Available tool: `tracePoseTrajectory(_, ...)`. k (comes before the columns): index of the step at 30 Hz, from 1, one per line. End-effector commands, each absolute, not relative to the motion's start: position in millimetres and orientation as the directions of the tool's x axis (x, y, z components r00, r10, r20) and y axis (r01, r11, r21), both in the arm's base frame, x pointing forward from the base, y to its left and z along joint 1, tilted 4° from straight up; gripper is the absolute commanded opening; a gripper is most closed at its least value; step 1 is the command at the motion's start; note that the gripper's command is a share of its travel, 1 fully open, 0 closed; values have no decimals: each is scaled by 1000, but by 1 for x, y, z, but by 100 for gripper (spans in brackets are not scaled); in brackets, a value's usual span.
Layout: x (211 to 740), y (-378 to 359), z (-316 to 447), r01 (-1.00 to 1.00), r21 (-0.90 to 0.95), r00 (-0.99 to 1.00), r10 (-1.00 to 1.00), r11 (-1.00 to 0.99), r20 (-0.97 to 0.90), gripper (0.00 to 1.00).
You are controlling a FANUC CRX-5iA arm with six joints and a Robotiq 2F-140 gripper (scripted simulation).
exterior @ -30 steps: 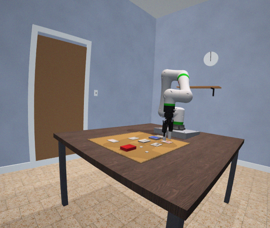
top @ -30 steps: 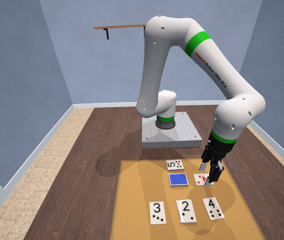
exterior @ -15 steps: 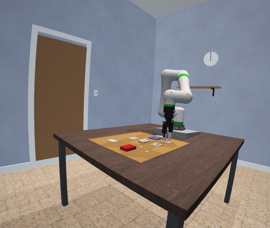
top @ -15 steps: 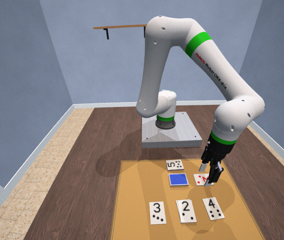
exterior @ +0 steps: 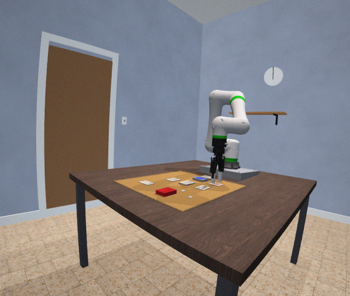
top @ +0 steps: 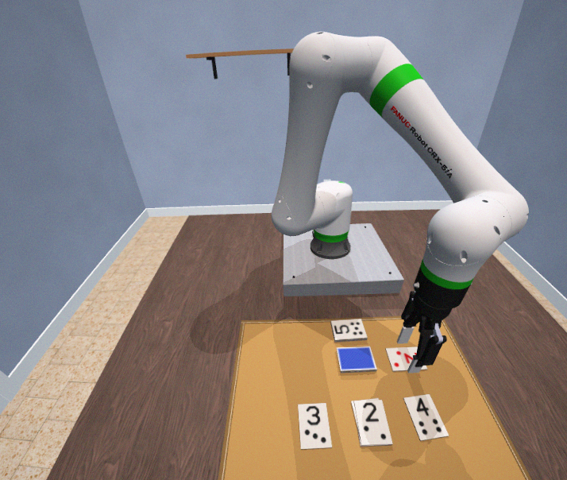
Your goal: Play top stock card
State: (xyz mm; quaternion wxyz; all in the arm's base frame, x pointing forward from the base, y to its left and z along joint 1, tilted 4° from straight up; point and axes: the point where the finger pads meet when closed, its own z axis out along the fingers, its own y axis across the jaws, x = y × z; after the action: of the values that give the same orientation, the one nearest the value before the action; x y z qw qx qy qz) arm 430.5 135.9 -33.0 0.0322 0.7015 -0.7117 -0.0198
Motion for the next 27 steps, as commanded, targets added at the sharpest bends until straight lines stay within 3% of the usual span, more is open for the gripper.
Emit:
tracePoseTrajectory(1,431,136,-33,-997,73,-14,-1000,15,18,50)
tracePoseTrajectory(27,430,136,-41,-997,73,-14,-1000,15,18,50)
